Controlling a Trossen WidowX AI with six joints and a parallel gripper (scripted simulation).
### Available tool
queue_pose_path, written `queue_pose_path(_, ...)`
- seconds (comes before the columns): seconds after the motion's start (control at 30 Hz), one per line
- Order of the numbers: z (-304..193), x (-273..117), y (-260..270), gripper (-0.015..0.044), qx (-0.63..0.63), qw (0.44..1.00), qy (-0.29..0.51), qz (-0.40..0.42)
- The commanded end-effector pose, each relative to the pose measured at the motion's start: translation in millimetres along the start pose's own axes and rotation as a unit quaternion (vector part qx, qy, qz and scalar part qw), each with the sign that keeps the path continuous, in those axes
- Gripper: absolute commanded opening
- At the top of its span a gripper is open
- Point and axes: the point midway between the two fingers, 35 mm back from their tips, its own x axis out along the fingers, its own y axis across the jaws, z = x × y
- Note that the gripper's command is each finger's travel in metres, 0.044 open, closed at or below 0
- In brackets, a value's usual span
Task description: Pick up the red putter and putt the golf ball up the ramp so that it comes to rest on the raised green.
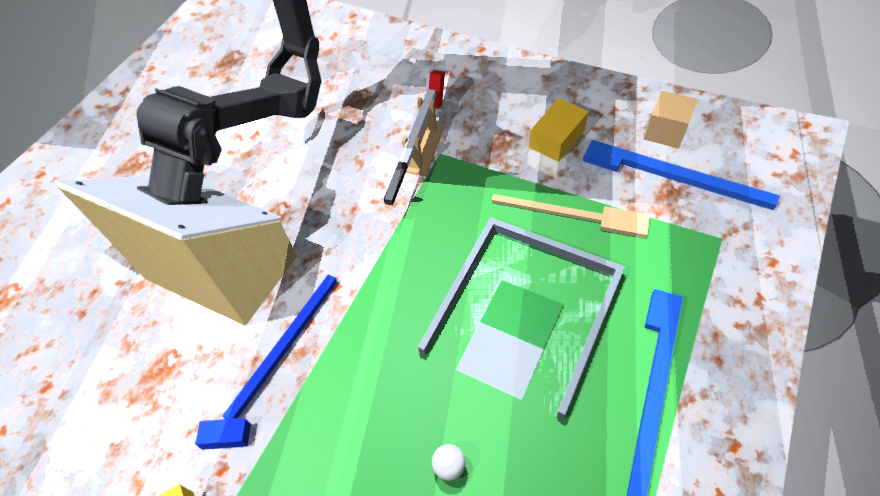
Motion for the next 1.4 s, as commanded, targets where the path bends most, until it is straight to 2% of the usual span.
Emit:
queue_pose_path(0.0, -1.1, 0.6, 2.0, 0.0426, 0.005, 1.000, -0.002, 0.002)
queue_pose_path(0.17, -14.6, 17.6, 57.4, 0.0440, 0.132, 0.987, -0.059, 0.068)
queue_pose_path(0.33, 3.5, 34.4, 120.2, 0.0440, 0.259, 0.944, -0.141, 0.147)
queue_pose_path(0.5, 38.6, 41.5, 162.3, 0.0440, 0.339, 0.893, -0.213, 0.207)
queue_pose_path(0.7, 114.0, 29.6, 207.8, 0.0440, 0.428, 0.784, -0.329, 0.306)
queue_pose_path(0.83, 174.3, 4.1, 224.6, 0.0440, 0.467, 0.688, -0.411, 0.374)
queue_pose_path(1.0, 242.7, -45.7, 228.9, 0.0440, 0.484, 0.554, -0.503, 0.453)
queue_pose_path(1.2, 303.1, -125.5, 217.7, 0.0440, 0.462, 0.383, -0.589, 0.541)
queue_pose_path(1.37, 329.3, -202.4, 200.3, 0.0440, 0.409, 0.238, -0.640, 0.605)
